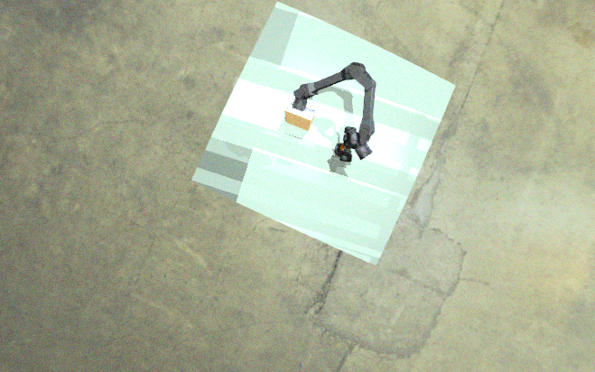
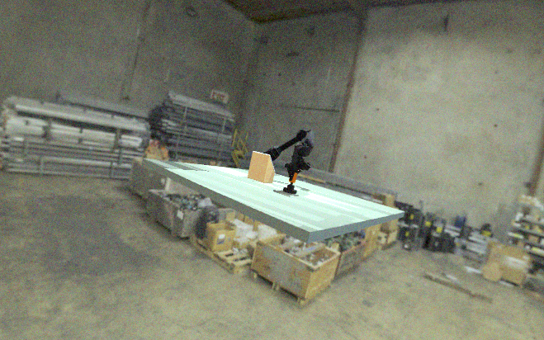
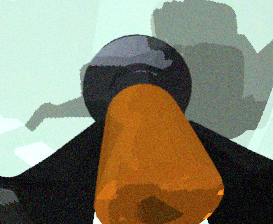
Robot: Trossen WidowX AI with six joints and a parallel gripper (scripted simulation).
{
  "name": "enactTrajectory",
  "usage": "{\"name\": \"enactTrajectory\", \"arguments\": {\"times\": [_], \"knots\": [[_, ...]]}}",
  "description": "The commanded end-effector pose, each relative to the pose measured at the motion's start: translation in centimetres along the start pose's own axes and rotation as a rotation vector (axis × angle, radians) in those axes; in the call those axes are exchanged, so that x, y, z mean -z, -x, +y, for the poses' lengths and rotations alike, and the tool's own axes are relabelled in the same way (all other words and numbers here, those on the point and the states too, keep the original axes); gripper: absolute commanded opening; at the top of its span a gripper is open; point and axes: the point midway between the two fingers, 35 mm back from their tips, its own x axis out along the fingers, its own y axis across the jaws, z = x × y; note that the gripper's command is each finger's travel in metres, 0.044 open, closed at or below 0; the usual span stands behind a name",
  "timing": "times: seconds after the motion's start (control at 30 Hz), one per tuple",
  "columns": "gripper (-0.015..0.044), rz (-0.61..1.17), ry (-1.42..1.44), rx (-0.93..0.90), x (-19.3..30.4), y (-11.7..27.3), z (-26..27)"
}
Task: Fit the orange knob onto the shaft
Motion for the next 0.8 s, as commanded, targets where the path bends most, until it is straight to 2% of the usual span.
{"name": "enactTrajectory", "arguments": {"times": [0.0,0.53,0.77], "knots": [[0.0,-0.005,0.005,0.002,-0.03,-0.04,-0.16],[0.0,-0.005,0.005,0.002,-0.17,0.27,0.15],[0.0,-0.005,0.204,0.002,-0.23,0.33,0.04]]}}
